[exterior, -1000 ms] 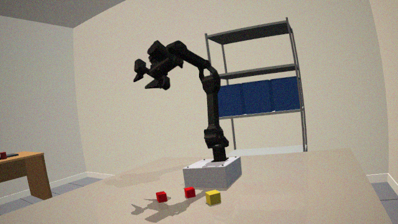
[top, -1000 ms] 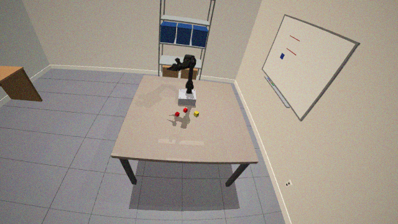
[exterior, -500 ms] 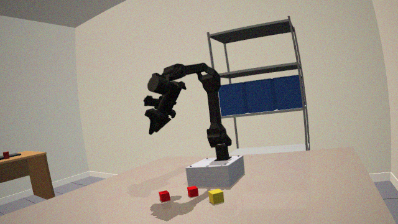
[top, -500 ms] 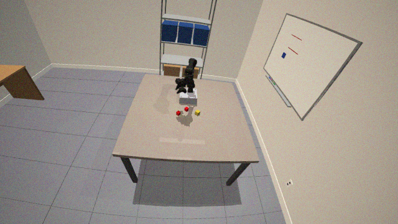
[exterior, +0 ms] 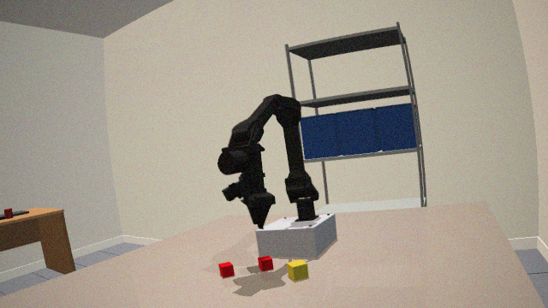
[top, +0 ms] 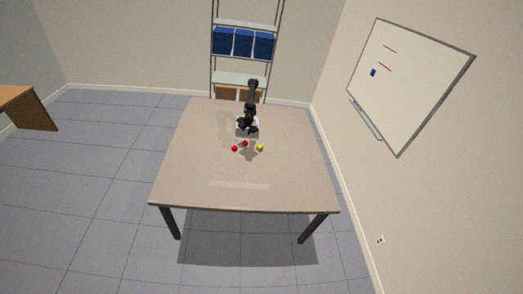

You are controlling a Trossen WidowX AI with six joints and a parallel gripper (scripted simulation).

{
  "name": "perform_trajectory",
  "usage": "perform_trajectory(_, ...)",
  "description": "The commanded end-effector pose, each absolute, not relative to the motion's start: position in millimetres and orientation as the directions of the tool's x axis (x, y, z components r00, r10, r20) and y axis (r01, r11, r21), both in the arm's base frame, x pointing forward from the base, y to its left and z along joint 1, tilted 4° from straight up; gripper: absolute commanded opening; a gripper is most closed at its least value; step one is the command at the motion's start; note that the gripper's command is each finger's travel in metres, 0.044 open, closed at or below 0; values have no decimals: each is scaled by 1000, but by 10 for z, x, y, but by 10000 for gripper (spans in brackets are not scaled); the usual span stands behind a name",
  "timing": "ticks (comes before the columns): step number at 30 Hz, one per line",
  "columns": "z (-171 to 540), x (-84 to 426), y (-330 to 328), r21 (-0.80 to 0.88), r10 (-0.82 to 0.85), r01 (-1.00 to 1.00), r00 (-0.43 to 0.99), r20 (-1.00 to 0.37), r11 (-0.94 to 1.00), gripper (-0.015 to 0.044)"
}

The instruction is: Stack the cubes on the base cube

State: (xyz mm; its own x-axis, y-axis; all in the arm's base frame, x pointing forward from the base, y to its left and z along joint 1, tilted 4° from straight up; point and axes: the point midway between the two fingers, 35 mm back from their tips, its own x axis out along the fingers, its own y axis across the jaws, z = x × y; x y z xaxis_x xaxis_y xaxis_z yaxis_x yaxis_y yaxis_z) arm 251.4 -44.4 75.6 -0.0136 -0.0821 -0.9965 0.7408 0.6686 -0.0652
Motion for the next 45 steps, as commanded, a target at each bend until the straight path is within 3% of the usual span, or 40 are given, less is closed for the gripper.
perform_trajectory(1,724,2505,-388,-45,-52,724,-12,-999,689,265)
perform_trajectory(10,117,2497,-420,-45,-52,724,-12,-999,689,265)
perform_trajectory(43,-377,2484,-446,-46,-53,724,-13,-999,689,265)
perform_trajectory(45,-377,2484,-446,-46,-53,724,-13,-999,689,213)
